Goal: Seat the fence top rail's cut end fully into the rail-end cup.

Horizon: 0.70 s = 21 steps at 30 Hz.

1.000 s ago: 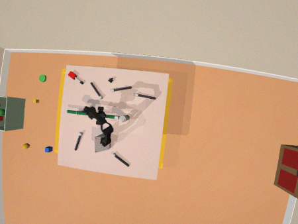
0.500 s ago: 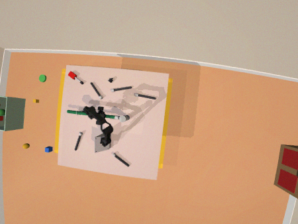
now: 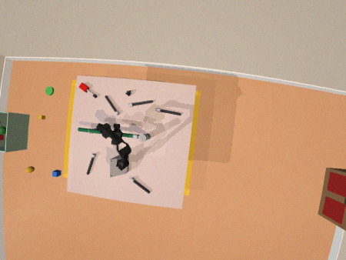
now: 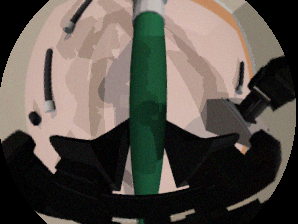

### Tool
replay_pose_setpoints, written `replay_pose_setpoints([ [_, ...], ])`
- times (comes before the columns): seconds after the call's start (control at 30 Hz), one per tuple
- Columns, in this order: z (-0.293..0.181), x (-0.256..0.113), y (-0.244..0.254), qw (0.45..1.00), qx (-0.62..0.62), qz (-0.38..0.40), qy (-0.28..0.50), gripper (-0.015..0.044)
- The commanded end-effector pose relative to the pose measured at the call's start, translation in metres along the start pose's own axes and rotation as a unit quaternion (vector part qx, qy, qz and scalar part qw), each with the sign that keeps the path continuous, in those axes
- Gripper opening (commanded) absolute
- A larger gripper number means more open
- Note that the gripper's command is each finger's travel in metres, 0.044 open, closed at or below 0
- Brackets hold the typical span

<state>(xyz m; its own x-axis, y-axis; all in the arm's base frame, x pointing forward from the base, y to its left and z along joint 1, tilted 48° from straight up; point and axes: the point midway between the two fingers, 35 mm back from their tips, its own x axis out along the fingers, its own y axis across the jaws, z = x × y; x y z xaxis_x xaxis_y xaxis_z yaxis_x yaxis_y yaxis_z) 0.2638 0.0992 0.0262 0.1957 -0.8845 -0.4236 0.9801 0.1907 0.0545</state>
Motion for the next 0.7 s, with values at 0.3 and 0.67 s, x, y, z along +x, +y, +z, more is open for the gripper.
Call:
replay_pose_setpoints([
  [0.3, 0.0005, -0.0054, 0.0004, 1.000, 0.000, 0.006, -0.004, 0.0000],
  [0.67, 0.0007, -0.0066, 0.0005, 1.000, 0.000, 0.006, -0.007, 0.0000],
])
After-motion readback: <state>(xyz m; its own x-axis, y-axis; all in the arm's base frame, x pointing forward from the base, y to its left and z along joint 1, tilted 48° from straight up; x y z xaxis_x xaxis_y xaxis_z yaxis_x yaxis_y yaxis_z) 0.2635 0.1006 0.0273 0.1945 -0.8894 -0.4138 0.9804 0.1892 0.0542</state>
